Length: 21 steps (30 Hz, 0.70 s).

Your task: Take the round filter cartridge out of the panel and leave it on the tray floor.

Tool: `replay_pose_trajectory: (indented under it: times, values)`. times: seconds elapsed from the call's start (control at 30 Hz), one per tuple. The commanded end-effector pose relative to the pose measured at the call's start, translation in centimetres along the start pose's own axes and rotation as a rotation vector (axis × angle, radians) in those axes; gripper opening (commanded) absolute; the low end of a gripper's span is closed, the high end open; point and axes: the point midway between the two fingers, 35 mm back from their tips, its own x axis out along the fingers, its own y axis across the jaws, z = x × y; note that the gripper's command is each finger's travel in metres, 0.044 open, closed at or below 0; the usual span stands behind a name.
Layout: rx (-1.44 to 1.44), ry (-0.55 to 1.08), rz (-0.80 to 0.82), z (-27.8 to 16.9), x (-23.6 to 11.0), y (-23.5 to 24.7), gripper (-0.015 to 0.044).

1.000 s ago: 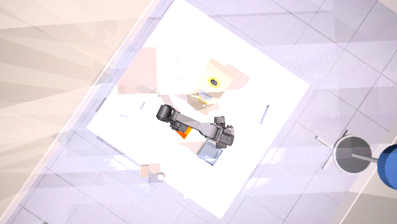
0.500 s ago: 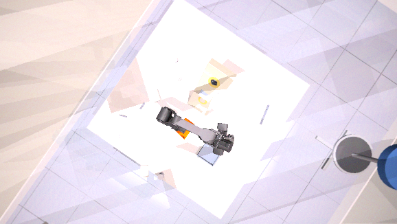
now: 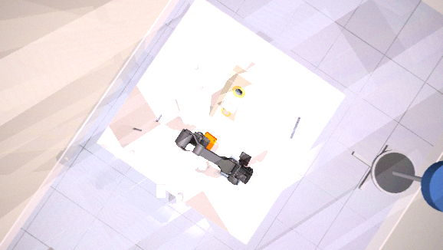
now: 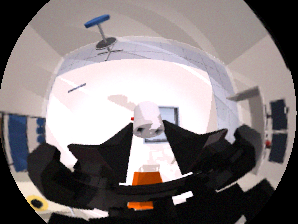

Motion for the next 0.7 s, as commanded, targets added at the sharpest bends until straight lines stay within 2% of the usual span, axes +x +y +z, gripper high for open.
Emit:
replay_pose_trajectory:
  times: [0.0,0.23,0.43,0.67]
  values:
    - [0.099,-0.001,-0.059,-1.5,2.0,-2.8,0.0000]
    - [0.240,0.008,-0.141,-4.6,4.6,-6.2,0.0000]
    - [0.244,0.008,-0.143,-4.7,4.7,-6.3,0.0000]
    - [0.244,0.009,-0.143,-6.0,7.5,-6.4,0.0000]
